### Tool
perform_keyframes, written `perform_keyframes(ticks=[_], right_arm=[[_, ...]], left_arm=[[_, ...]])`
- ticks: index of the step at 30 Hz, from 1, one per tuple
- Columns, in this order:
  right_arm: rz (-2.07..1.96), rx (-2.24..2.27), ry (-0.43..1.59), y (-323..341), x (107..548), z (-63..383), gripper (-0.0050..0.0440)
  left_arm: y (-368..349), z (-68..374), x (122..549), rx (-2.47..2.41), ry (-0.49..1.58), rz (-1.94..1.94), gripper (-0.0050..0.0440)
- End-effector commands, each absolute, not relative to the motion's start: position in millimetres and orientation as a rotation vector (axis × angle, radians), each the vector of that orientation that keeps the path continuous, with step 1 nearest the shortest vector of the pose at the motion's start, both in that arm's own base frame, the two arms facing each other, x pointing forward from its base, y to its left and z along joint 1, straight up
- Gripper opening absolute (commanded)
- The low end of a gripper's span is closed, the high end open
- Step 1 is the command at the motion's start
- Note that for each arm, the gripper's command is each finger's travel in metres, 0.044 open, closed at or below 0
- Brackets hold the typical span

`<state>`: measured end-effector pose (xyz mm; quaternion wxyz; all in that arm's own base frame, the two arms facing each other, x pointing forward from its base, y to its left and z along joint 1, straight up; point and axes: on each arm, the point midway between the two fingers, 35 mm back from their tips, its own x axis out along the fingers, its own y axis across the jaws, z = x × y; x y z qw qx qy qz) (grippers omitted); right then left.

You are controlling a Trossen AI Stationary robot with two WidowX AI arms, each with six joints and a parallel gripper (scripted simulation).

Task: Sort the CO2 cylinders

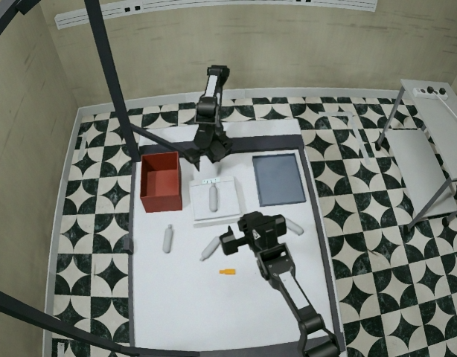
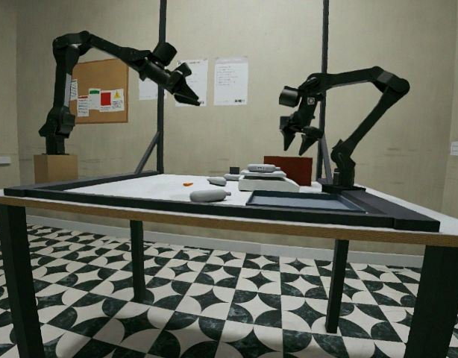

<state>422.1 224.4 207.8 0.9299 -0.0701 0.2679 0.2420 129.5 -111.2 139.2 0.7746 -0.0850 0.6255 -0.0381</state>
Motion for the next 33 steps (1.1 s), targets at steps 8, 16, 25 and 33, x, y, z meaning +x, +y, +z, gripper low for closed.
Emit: perform_keyframes(ticks=[8, 16, 25, 33], right_arm=[[0.495, -0.135, 0.517, 224.4, 422.5, 222.0, 0.044], [0.495, -0.135, 0.517, 224.4, 422.5, 222.0, 0.044], [0.495, -0.135, 0.517, 224.4, 422.5, 222.0, 0.044], [0.495, -0.135, 0.517, 224.4, 422.5, 222.0, 0.044]], left_arm=[[-105.1, 133.1, 118.4, 0.181, 1.248, -0.415, 0.044], [-102.0, 128.2, 112.8, 0.392, 1.165, -0.581, 0.044], [-101.8, 126.3, 112.3, 0.415, 1.168, -0.593, 0.044], [-104.6, 133.8, 116.5, 0.406, 1.157, -0.591, 0.0368]])
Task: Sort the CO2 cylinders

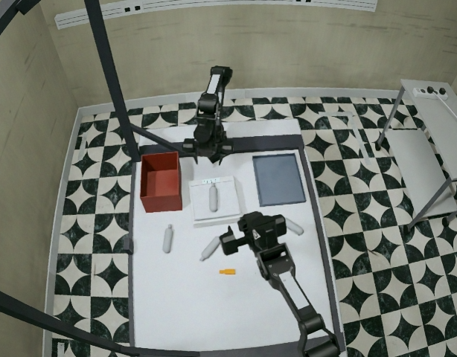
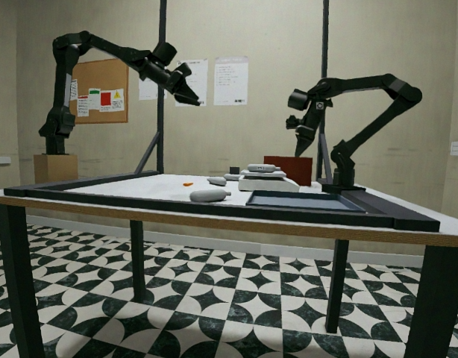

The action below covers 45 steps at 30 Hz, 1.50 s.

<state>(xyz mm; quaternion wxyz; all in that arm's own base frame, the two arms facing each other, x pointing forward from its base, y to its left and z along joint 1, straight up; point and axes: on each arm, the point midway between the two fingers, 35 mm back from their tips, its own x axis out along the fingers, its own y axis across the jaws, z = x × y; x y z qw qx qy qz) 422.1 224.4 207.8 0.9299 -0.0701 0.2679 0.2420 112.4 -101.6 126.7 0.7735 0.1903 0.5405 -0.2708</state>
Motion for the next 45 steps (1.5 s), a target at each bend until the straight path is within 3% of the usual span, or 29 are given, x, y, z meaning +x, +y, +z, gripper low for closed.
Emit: perform_keyframes(ticks=[1, 5, 25, 45], right_arm=[[0.495, -0.135, 0.517, 224.4, 422.5, 222.0, 0.044], [0.495, -0.135, 0.517, 224.4, 422.5, 222.0, 0.044], [0.495, -0.135, 0.517, 224.4, 422.5, 222.0, 0.044], [0.495, -0.135, 0.517, 224.4, 422.5, 222.0, 0.044]], left_arm=[[-105.2, 134.3, 117.5, 0.407, 1.162, -0.588, 0.0344], [-111.5, 138.0, 127.3, 0.411, 1.209, -0.571, 0.0252], [-149.4, 122.2, 211.3, 0.421, 1.487, -0.447, 0.0252], [-148.1, 98.6, 210.4, 0.432, 1.523, -0.437, 0.0252]])
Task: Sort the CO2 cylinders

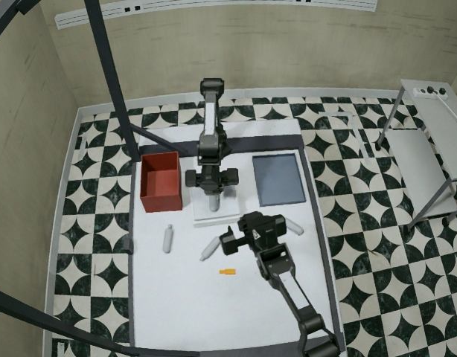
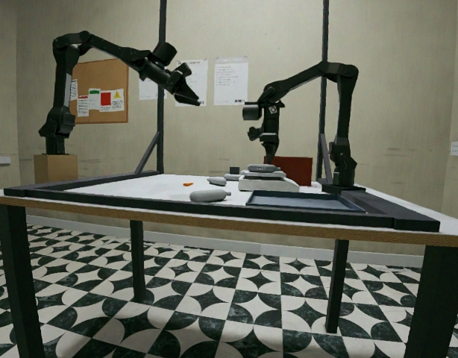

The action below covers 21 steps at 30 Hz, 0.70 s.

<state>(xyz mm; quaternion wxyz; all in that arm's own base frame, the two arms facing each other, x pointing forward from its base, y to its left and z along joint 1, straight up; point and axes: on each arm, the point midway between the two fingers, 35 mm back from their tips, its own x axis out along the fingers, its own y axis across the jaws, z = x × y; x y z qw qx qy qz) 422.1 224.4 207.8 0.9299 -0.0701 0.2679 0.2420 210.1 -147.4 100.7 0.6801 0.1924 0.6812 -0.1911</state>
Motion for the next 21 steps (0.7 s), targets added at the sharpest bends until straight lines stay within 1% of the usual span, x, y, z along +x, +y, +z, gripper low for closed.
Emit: perform_keyframes(ticks=[1, 17, 19, 20, 21], right_arm=[[0.495, -0.135, 0.517, 224.4, 422.5, 222.0, 0.044], [0.495, -0.135, 0.517, 224.4, 422.5, 222.0, 0.044], [0.495, -0.135, 0.517, 224.4, 422.5, 222.0, 0.044], [0.495, -0.135, 0.517, 224.4, 422.5, 222.0, 0.044], [0.495, -0.135, 0.517, 224.4, 422.5, 222.0, 0.044]], left_arm=[[-148.1, 97.1, 210.4, 0.432, 1.523, -0.437, 0.0252], [-148.0, 77.1, 210.4, 0.432, 1.524, -0.437, 0.0252], [-148.1, 78.0, 210.5, 0.431, 1.52, -0.437, 0.0212], [-148.1, 78.0, 210.5, 0.431, 1.52, -0.437, 0.0212], [-148.3, 78.3, 210.7, 0.43, 1.518, -0.438, 0.0192]])
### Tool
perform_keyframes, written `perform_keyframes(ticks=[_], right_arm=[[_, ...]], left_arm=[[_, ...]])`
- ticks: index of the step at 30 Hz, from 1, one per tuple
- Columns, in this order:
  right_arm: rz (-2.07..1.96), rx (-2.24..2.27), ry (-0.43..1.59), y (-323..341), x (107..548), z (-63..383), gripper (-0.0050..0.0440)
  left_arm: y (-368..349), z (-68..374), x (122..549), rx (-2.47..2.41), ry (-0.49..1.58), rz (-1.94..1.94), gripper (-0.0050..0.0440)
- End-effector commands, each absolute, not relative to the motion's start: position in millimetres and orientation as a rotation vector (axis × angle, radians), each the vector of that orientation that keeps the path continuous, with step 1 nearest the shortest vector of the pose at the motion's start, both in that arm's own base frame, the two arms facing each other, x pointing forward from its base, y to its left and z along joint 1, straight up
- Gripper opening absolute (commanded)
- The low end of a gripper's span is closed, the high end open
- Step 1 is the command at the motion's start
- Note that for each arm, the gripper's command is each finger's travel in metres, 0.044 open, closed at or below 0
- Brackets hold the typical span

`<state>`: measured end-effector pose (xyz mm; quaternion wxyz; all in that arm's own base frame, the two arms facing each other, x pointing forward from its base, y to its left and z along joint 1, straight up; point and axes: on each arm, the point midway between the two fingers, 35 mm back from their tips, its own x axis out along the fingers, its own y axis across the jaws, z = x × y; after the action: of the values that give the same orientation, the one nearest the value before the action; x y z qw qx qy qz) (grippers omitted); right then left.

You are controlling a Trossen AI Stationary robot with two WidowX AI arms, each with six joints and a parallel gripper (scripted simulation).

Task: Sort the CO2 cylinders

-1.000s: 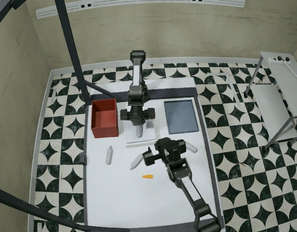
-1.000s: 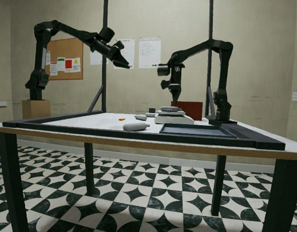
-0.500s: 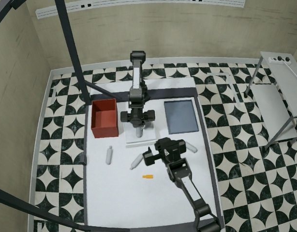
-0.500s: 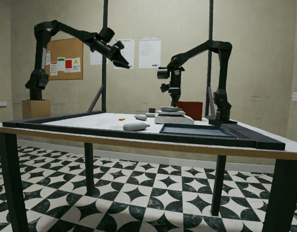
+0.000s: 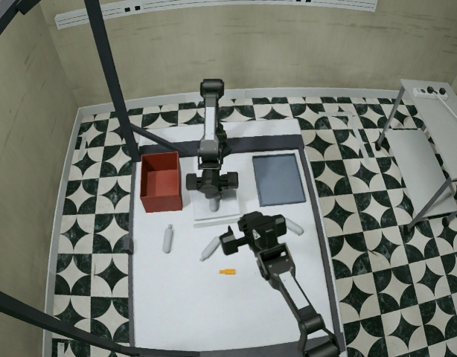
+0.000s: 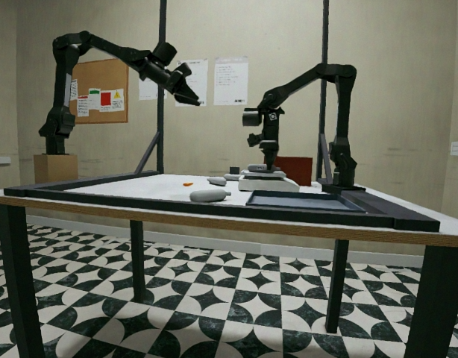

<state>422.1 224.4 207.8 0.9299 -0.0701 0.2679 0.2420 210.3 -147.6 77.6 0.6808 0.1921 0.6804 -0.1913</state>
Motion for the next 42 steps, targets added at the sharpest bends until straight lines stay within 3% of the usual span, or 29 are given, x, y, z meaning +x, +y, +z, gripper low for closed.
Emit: perform_keyframes(ticks=[1, 9, 16, 21, 27, 35, 42], right_arm=[[0.495, -0.135, 0.517, 224.4, 422.5, 222.0, 0.044], [0.495, -0.135, 0.517, 224.4, 422.5, 222.0, 0.044], [0.495, -0.135, 0.517, 224.4, 422.5, 222.0, 0.044], [0.495, -0.135, 0.517, 224.4, 422.5, 222.0, 0.044], [0.495, -0.135, 0.517, 224.4, 422.5, 222.0, 0.044], [0.495, -0.135, 0.517, 224.4, 422.5, 222.0, 0.044], [0.411, -0.11, 0.518, 199.7, 464.2, 208.1, 0.044]], left_arm=[[-148.4, 78.5, 210.9, 0.43, 1.518, -0.438, 0.0192], [-149.6, 82.4, 213.0, 0.424, 1.505, -0.437, 0.0132], [-149.6, 82.4, 213.0, 0.424, 1.505, -0.437, 0.0112], [-149.5, 82.2, 212.9, 0.428, 1.508, -0.439, 0.0], [-150.5, 119.0, 214.5, 0.421, 1.485, -0.443, -0.0003], [-149.1, 136.0, 214.7, 0.421, 1.49, -0.441, -0.0005], [-111.7, 131.5, 233.6, 0.44, 1.462, -0.426, -0.005]])
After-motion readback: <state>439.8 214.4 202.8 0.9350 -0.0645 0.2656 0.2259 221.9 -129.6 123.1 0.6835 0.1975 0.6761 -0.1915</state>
